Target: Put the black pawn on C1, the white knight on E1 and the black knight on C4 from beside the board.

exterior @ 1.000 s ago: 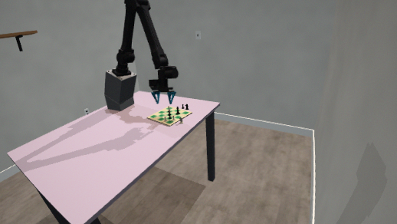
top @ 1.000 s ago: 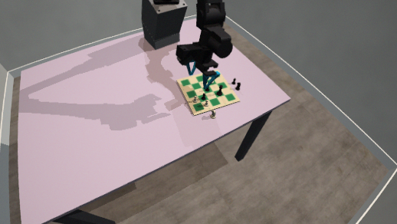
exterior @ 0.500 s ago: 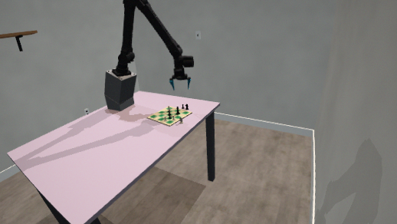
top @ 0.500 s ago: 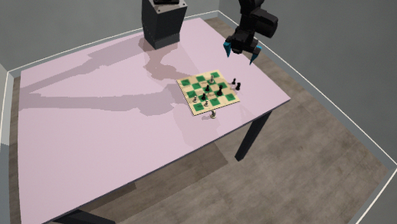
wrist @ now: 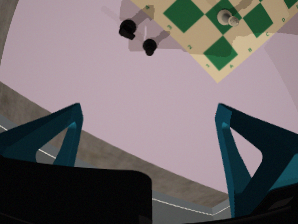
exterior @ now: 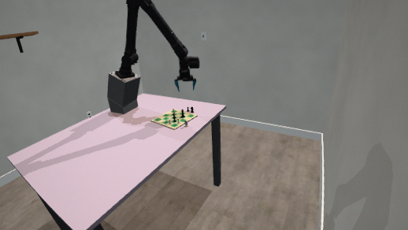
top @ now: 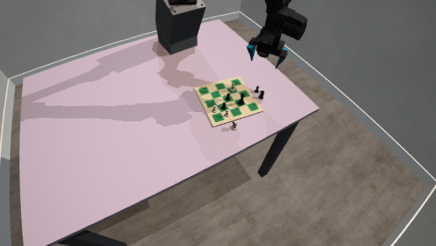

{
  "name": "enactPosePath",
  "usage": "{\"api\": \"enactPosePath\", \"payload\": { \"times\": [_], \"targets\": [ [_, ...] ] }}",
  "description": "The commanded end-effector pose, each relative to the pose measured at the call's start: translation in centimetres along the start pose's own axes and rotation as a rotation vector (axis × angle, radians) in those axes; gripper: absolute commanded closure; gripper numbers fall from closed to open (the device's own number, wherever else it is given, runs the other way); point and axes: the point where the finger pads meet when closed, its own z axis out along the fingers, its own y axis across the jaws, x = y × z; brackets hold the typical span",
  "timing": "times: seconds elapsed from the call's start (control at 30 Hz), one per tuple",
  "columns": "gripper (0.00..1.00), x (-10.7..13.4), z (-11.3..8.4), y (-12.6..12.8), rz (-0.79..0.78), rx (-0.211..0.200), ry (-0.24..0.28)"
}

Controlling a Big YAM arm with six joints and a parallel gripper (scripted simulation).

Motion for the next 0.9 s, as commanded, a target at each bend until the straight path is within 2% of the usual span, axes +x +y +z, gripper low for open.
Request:
{"api": "enactPosePath", "payload": {
  "times": [0.0,0.1,0.17,0.23,0.4,0.47,0.5,0.57,0.87],
  "targets": [
    [0.0,-1.0,-1.4,1.6,0.002,-0.031,-0.013],
    [0.0,-1.0,-1.1,1.5,-0.012,-0.025,-0.012],
    [0.0,-0.9,-0.2,1.2,-0.046,-0.007,-0.007],
    [0.0,-1.1,-0.1,1.8,-0.104,-0.03,-0.015],
    [0.0,-1.2,1.0,2.1,-0.4,-0.033,-0.02],
    [0.0,-1.2,1.0,2.1,-0.4,-0.033,-0.02],
    [0.0,-0.9,1.6,1.1,-0.481,-0.016,-0.012],
    [0.0,-0.9,2.1,1.3,-0.626,-0.017,-0.015],
    [0.0,-0.8,4.8,1.1,-1.073,0.01,-0.007]
  ]
}}
